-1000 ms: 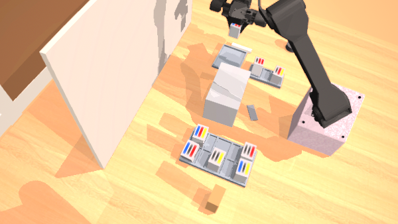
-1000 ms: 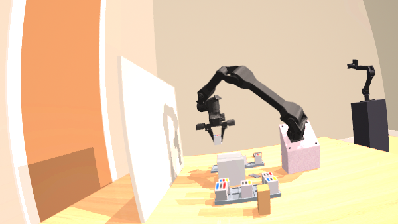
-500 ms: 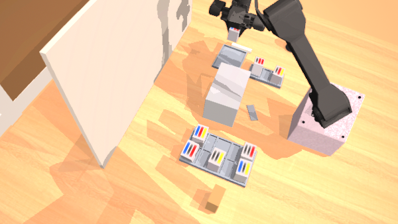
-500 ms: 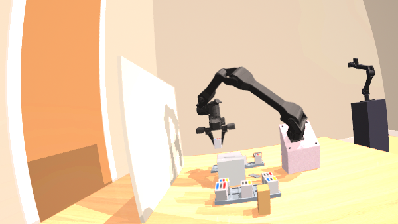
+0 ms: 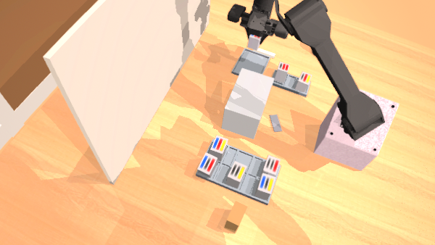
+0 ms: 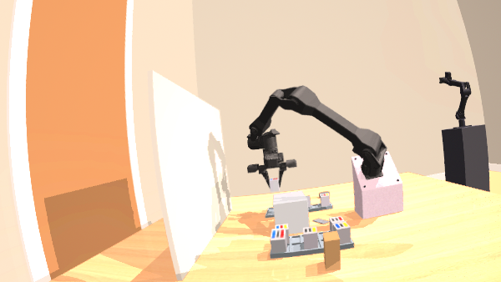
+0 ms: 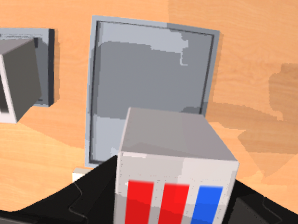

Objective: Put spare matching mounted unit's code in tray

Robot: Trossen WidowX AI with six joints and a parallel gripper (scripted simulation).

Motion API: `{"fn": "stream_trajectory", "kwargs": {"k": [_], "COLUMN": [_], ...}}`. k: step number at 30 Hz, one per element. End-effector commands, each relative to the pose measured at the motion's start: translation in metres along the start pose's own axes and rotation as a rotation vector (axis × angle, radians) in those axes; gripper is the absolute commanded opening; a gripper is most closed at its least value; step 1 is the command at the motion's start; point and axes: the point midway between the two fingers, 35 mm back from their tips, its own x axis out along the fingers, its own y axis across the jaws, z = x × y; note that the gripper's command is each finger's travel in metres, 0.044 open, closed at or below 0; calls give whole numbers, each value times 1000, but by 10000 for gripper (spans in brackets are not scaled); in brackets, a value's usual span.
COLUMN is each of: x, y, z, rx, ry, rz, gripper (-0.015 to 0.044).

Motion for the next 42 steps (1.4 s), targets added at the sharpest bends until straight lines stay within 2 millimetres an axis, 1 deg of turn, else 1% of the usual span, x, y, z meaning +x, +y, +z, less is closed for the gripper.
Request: {"fn": "stream_trajectory", "kwargs": {"k": [1, 42], "x": [3, 50], "y": [-1, 2], "z": [0, 2], "rx": [3, 3], "ry": [-1, -4], "rz": [-5, -5], "gripper": [0, 0]}}
